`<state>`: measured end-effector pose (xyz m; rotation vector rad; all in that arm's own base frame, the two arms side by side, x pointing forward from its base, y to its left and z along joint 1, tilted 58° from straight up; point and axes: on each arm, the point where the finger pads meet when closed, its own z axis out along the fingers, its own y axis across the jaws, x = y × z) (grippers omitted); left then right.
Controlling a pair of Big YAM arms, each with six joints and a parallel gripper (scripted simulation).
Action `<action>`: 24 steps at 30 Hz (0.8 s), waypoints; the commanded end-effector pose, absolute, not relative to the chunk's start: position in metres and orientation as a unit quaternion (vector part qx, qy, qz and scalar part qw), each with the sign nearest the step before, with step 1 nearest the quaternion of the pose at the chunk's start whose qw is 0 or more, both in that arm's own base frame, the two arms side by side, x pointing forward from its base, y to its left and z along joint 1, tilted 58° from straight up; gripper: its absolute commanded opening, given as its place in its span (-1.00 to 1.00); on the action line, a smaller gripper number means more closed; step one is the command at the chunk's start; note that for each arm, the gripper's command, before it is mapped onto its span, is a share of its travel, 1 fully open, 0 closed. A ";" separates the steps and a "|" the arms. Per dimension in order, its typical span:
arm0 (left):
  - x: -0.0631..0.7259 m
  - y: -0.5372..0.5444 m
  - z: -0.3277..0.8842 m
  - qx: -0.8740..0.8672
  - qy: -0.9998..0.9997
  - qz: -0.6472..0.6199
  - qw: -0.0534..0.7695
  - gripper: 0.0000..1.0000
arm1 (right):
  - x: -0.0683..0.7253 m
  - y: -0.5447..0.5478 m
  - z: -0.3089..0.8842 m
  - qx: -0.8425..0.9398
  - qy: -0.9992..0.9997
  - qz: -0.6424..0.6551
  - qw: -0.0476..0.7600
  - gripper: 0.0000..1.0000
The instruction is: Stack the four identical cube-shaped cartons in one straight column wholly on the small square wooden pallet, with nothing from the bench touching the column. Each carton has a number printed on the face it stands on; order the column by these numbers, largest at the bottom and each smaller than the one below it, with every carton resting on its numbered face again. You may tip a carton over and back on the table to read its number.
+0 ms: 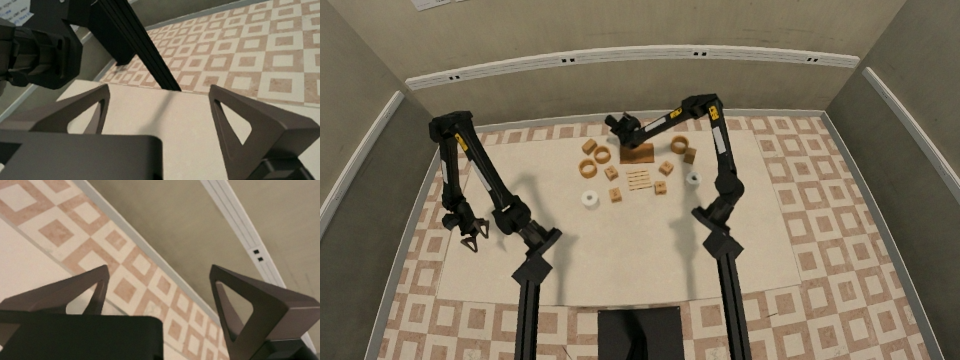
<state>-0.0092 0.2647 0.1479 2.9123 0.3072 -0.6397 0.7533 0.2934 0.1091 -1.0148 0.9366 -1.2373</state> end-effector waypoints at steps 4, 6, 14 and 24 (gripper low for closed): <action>-0.010 0.265 0.149 0.969 0.103 -0.212 0.070 1.00 | 0.751 0.299 0.114 -0.437 0.401 -0.532 0.604 1.00; -0.010 0.265 0.149 0.969 0.103 -0.212 0.070 1.00 | 0.751 0.299 0.114 -0.437 0.401 -0.532 0.604 1.00; -0.010 0.265 0.149 0.969 0.103 -0.212 0.070 1.00 | 0.751 0.299 0.114 -0.437 0.401 -0.532 0.604 1.00; 0.010 0.283 0.153 0.983 -0.006 -0.180 0.034 1.00 | 0.746 0.271 0.116 -0.436 0.424 -0.526 0.595 1.00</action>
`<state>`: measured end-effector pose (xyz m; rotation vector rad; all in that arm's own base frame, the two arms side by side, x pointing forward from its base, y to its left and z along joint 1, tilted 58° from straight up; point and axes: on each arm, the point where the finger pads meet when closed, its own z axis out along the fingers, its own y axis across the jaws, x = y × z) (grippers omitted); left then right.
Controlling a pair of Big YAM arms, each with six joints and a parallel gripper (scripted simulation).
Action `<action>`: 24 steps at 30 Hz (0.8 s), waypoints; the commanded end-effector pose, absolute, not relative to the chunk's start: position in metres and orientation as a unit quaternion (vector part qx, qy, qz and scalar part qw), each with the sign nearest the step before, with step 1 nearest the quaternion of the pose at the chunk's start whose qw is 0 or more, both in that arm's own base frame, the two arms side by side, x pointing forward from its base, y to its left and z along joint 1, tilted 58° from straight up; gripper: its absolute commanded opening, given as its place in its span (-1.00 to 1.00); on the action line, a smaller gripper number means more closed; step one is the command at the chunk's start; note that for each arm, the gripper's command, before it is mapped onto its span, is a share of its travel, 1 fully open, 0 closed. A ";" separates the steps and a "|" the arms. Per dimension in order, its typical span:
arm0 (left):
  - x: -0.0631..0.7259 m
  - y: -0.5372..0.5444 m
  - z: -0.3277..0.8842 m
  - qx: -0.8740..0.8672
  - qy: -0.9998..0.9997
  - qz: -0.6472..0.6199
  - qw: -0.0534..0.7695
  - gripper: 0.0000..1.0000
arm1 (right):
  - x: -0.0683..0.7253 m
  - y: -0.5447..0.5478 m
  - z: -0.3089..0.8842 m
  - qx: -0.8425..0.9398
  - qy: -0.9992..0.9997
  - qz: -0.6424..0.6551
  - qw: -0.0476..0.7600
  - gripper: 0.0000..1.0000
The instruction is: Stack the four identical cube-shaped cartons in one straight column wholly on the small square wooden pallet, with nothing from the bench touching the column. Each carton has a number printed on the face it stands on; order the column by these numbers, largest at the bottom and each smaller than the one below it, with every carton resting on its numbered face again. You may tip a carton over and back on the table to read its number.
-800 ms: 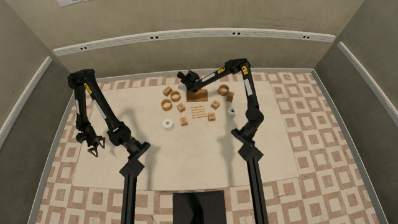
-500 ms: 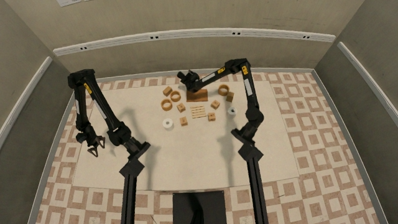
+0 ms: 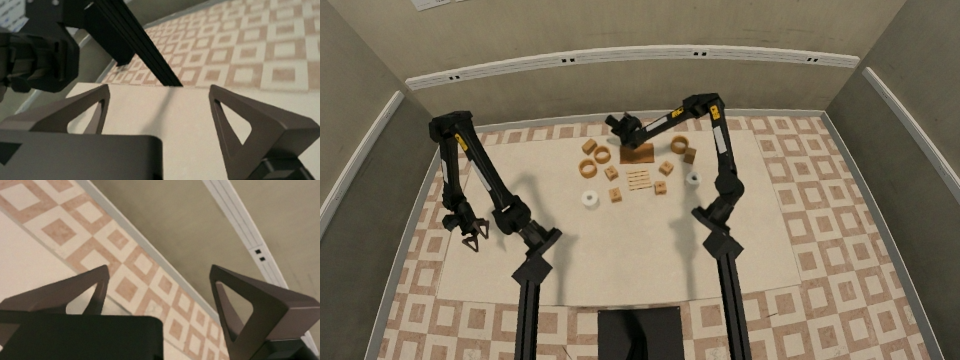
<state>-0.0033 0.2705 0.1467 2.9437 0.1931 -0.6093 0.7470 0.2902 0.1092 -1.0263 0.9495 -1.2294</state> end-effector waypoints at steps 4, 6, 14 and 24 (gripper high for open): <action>0.036 0.301 0.156 0.985 -0.095 -0.143 -0.008 1.00 | 0.727 0.256 0.108 -0.449 0.441 -0.515 0.582 1.00; 0.048 0.309 0.158 0.982 -0.137 -0.129 -0.028 1.00 | 0.718 0.249 0.104 -0.455 0.450 -0.509 0.576 1.00; 0.089 0.332 0.171 0.952 -0.275 -0.089 -0.100 1.00 | 0.684 0.223 0.089 -0.476 0.481 -0.488 0.551 1.00; 0.153 0.356 0.202 0.862 -0.457 -0.054 -0.212 1.00 | 0.632 0.183 0.067 -0.508 0.523 -0.456 0.510 1.00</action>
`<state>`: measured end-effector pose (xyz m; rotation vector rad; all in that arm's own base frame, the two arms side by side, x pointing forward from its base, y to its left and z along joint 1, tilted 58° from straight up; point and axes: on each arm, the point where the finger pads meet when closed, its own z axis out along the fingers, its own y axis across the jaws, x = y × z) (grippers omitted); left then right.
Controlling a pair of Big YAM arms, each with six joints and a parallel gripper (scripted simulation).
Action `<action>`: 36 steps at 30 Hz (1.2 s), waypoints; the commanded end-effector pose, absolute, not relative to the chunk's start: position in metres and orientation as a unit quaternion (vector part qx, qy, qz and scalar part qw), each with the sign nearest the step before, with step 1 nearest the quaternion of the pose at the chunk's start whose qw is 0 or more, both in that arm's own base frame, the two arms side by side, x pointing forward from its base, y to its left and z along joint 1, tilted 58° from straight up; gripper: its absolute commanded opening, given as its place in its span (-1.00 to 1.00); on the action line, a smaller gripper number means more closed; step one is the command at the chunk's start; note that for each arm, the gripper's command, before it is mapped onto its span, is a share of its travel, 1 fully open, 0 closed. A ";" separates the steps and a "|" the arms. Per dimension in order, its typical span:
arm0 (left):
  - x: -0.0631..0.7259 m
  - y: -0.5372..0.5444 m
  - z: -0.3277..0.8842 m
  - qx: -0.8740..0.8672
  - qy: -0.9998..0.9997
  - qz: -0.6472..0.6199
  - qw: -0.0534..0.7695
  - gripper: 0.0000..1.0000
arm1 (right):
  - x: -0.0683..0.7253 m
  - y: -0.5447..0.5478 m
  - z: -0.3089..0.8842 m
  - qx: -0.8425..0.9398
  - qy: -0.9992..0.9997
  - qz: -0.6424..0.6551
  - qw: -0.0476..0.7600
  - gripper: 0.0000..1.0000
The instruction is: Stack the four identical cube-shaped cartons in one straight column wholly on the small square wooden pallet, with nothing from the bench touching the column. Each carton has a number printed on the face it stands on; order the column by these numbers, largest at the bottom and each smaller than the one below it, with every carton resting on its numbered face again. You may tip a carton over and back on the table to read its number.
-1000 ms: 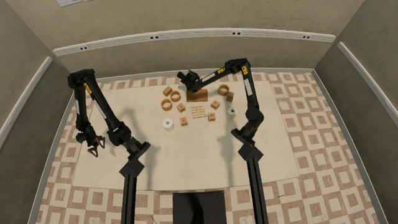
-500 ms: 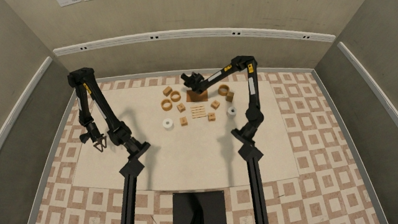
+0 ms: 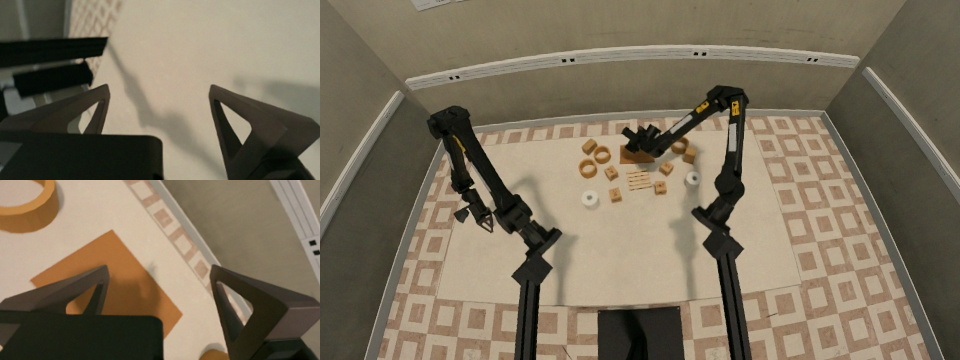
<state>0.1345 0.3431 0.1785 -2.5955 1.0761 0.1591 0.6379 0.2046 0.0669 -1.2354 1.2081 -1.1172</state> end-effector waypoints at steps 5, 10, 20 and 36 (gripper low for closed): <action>0.173 0.361 0.215 -0.818 0.516 0.052 0.249 1.00 | 0.616 0.170 0.060 -0.517 0.537 -0.445 0.497 1.00; 0.207 0.364 0.239 -0.744 0.591 0.049 0.309 1.00 | 0.591 0.150 0.049 -0.532 0.556 -0.429 0.474 1.00; 0.255 0.361 0.281 -0.601 0.690 0.065 0.398 1.00 | 0.554 0.122 0.034 -0.551 0.582 -0.403 0.441 1.00; 0.333 0.323 0.377 -0.272 0.778 0.149 0.547 1.00 | 0.485 0.069 0.005 -0.587 0.624 -0.355 0.375 1.00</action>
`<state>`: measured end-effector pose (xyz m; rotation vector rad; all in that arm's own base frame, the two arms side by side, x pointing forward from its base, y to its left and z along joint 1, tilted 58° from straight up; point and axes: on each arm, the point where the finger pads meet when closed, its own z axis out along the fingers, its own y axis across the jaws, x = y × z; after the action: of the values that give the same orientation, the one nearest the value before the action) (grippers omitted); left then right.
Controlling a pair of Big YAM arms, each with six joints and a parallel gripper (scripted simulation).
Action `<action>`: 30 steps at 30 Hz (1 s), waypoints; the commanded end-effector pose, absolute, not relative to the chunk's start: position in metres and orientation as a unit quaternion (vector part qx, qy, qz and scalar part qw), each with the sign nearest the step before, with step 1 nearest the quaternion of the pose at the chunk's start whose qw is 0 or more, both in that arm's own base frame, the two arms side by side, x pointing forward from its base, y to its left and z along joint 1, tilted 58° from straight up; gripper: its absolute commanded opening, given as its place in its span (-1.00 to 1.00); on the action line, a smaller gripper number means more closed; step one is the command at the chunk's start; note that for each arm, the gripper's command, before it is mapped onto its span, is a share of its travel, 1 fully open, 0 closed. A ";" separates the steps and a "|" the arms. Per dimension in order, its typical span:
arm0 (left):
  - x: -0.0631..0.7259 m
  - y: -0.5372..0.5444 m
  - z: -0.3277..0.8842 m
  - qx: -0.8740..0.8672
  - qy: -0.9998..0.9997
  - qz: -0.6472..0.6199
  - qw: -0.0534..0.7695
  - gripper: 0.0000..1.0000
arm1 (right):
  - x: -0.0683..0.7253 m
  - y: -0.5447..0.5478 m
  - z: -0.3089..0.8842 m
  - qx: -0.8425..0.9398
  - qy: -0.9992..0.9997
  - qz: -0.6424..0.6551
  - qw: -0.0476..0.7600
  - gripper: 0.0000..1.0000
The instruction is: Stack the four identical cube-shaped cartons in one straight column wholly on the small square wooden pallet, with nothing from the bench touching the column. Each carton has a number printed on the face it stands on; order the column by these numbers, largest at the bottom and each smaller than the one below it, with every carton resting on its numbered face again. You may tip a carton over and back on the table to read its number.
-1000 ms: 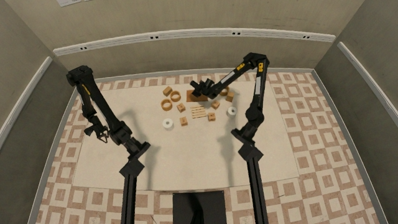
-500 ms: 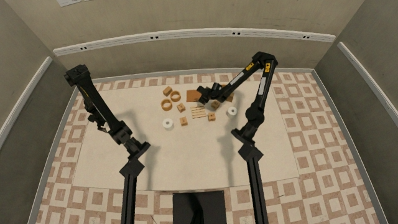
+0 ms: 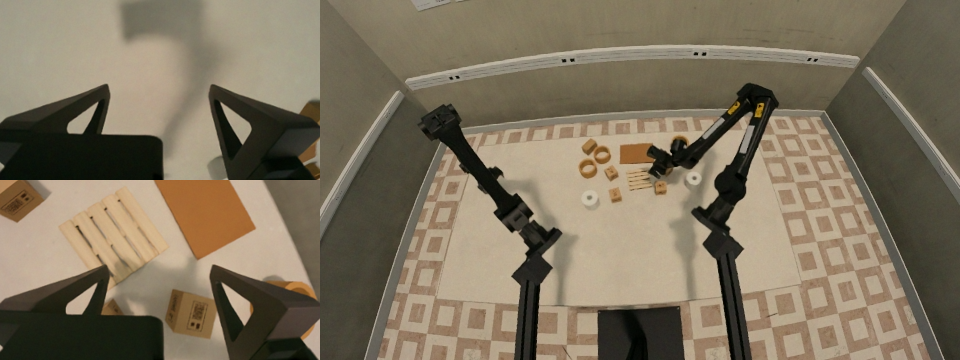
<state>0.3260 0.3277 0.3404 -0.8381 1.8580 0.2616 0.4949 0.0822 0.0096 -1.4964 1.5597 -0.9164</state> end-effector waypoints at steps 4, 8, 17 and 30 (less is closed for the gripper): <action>0.346 0.309 0.399 -0.195 0.777 0.178 0.572 1.00 | 0.471 0.058 -0.001 -0.595 0.630 -0.346 0.360 1.00; 0.359 0.292 0.425 -0.114 0.765 0.207 0.599 1.00 | 0.456 0.046 -0.007 -0.603 0.637 -0.334 0.345 1.00; 0.376 0.252 0.476 0.048 0.715 0.282 0.638 1.00 | 0.428 0.026 -0.021 -0.614 0.653 -0.310 0.316 1.00; 0.384 0.225 0.518 0.133 0.659 0.319 0.668 1.00 | 0.416 0.028 -0.027 -0.620 0.656 -0.294 0.313 1.00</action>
<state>0.3860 0.2249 0.4883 0.2677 1.5455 0.6667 0.4277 0.0275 -0.0204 -1.6066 1.7261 -0.7888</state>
